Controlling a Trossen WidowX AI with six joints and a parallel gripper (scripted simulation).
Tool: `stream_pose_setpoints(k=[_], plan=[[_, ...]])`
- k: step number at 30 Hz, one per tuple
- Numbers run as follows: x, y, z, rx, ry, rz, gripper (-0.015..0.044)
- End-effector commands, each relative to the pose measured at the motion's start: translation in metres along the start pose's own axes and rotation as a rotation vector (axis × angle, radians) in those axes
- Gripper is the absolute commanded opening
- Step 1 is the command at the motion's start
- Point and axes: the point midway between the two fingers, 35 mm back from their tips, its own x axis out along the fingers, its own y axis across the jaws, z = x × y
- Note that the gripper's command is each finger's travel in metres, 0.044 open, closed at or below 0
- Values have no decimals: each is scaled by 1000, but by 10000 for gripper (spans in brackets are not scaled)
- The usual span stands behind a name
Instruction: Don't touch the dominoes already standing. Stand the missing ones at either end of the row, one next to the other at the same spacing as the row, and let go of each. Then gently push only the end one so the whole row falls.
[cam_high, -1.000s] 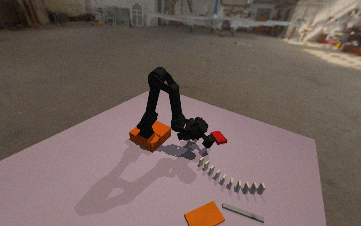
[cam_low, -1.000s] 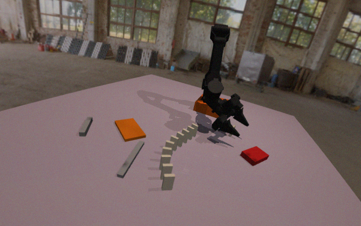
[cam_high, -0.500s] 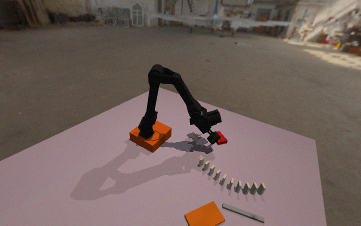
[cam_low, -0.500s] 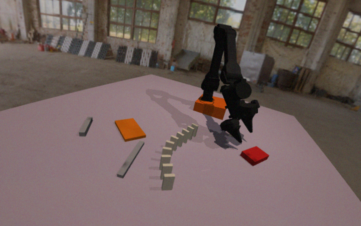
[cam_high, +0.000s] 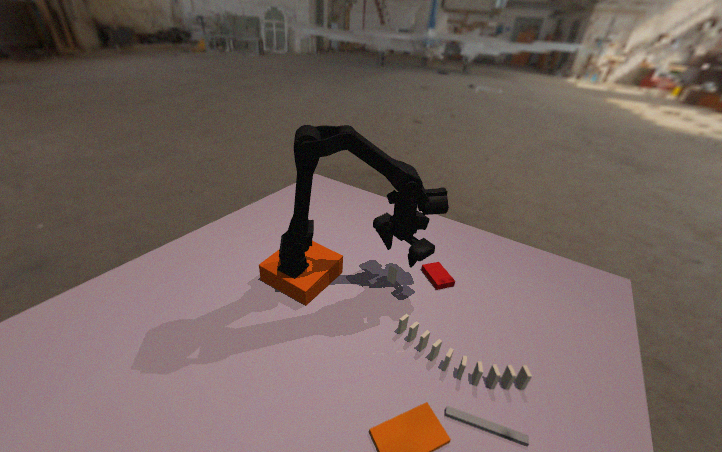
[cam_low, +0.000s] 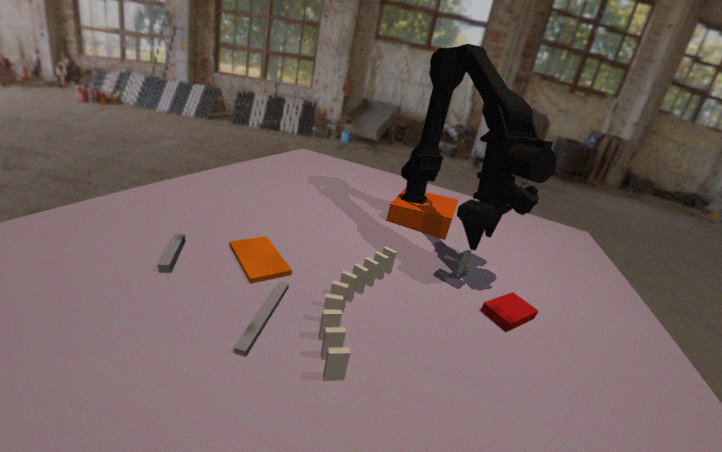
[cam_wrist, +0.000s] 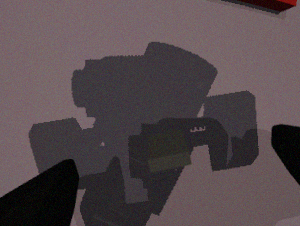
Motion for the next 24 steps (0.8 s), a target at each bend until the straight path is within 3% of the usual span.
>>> stream_pose_setpoints(k=[1, 7, 15, 24], plan=[[-22, 6, -12, -64, 122, -42, 440], [-21, 6, -12, -64, 122, -42, 440], [41, 3, -20, -64, 123, -42, 440], [50, 3, -21, -64, 123, -42, 440]])
